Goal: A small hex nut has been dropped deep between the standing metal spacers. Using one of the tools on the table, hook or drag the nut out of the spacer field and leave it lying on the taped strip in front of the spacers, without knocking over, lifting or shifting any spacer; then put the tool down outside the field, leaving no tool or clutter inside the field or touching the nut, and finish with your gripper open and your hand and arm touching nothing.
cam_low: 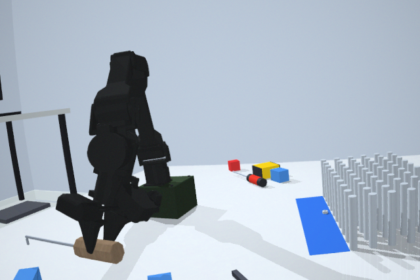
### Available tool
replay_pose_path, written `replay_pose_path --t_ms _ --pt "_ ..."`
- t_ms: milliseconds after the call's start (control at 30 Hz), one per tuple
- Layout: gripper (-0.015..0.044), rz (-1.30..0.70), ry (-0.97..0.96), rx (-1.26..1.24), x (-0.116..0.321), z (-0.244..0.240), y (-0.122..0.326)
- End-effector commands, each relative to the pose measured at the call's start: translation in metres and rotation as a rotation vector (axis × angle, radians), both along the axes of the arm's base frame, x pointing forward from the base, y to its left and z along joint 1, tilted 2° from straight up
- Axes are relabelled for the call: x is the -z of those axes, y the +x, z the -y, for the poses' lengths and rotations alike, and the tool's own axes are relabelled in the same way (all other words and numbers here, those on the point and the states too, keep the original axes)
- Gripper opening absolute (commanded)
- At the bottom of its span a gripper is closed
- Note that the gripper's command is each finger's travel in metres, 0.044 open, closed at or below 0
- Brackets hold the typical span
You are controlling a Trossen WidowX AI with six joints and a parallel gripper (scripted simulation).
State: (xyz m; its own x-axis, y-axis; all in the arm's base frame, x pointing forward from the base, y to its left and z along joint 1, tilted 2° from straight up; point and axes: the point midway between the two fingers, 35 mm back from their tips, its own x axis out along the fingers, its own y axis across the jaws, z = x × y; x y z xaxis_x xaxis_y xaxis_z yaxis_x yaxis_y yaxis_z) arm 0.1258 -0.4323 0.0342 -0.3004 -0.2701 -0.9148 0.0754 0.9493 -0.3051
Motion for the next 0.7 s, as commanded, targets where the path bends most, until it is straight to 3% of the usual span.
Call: replay_pose_path --t_ms 0,667 --pt "0.0 -0.007 -0.003 -0.002 0.004 0.0 -0.001" --pt "0.0 -0.007 -0.003 -0.002 0.025 -0.001 -0.002"
